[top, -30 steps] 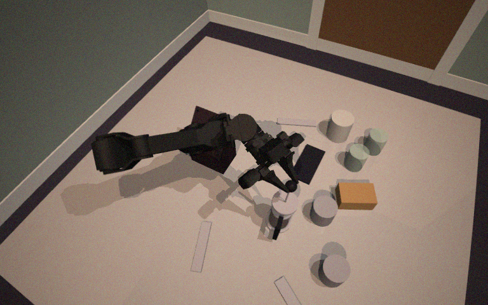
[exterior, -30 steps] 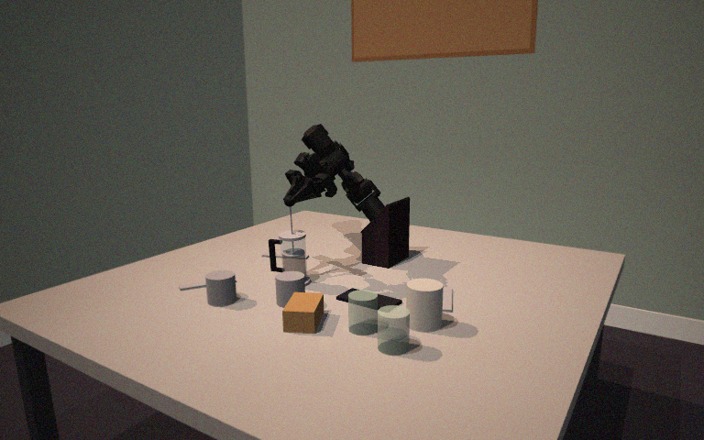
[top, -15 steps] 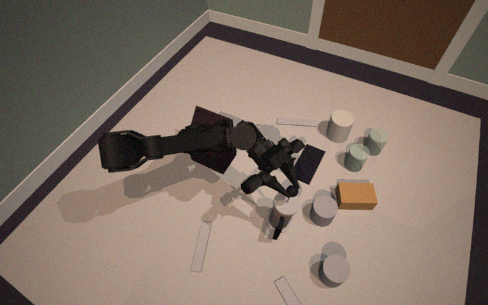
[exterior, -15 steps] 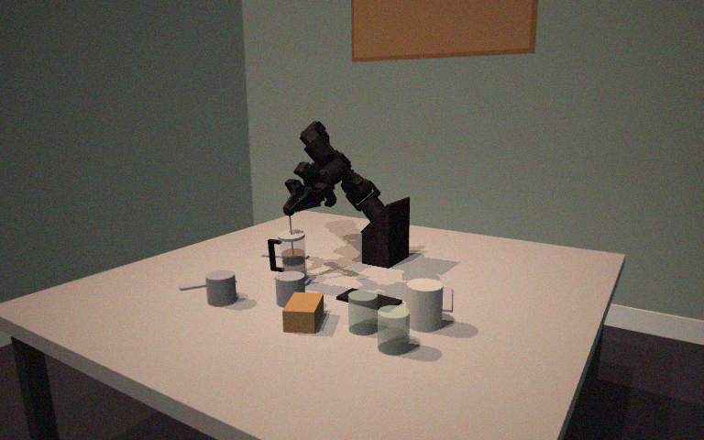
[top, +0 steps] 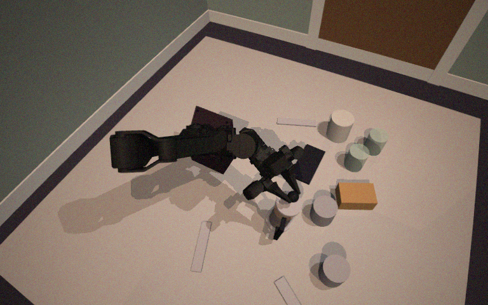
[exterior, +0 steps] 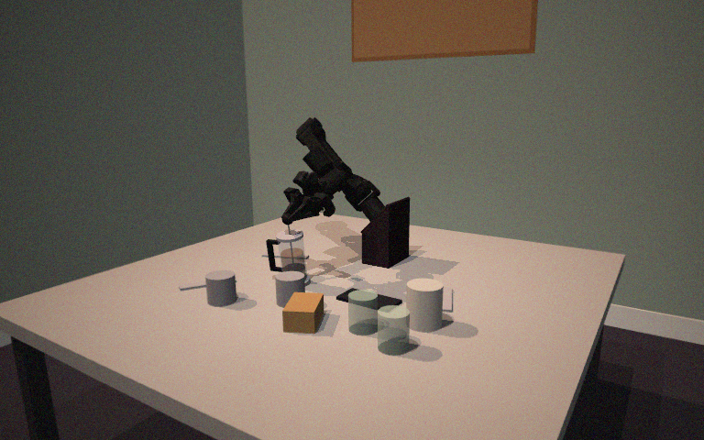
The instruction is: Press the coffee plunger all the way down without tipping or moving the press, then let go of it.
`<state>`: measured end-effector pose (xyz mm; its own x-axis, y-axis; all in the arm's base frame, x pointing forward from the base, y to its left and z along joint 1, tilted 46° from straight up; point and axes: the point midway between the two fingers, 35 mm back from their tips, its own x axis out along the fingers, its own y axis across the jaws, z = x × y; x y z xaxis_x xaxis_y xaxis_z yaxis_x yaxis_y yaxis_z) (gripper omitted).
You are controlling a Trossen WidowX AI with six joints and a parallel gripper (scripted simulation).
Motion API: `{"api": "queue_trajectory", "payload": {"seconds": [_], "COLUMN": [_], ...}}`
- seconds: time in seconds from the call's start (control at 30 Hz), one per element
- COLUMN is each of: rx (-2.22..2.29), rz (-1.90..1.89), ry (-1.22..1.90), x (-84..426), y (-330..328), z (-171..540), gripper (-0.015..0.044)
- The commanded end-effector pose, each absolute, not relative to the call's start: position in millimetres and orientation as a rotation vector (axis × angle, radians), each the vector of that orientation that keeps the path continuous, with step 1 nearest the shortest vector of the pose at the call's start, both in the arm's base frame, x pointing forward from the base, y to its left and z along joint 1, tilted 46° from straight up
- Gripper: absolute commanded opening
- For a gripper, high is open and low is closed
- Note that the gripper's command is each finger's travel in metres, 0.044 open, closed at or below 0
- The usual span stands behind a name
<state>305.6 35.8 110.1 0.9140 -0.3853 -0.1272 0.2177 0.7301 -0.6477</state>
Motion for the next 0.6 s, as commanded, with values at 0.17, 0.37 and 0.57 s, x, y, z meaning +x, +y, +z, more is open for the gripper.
{"api": "queue_trajectory", "payload": {"seconds": [0.17,0.37,0.57], "rx": [-0.707,-0.707,-0.707], "rz": [-0.351,-0.351,-0.351], "ry": [0.298,0.298,0.298], "x": [308.1,309.9,311.3], "y": [25.3,26.4,27.0], "z": [99.7,99.7,99.8], "gripper": [0.0120,0.0120,0.0120]}}
